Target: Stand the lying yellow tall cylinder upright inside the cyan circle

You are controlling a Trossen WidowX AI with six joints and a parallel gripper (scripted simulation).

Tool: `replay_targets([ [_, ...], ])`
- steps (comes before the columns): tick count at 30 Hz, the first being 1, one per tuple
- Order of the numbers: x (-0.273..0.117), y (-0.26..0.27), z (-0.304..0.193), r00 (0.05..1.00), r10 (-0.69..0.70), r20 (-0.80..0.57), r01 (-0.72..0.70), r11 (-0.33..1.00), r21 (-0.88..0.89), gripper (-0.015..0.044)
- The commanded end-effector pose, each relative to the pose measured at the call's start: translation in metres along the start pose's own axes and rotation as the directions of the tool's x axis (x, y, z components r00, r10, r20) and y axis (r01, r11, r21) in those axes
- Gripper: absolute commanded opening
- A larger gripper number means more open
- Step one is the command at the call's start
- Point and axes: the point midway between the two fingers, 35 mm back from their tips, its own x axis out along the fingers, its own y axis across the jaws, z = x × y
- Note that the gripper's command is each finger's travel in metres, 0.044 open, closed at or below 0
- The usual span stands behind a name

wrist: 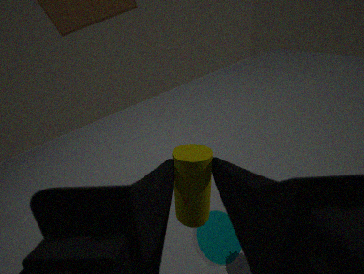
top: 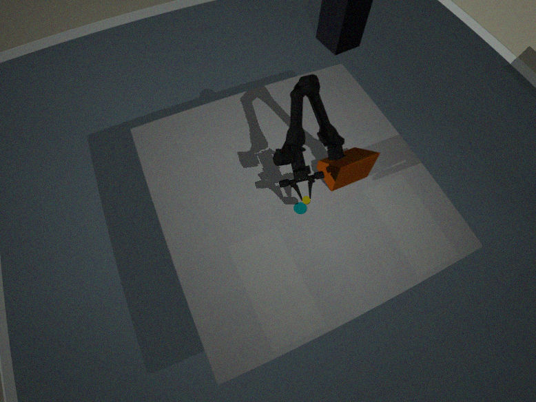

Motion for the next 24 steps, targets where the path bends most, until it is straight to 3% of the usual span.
replay_targets([
  [1, -0.001, 0.002, 0.000, 1.000, 0.000, 0.026, 0.000, 1.000, -0.013, 0.0105],
  [24, -0.013, 0.003, 0.000, 0.982, -0.045, 0.184, 0.060, 0.995, -0.078, 0.0105],
])
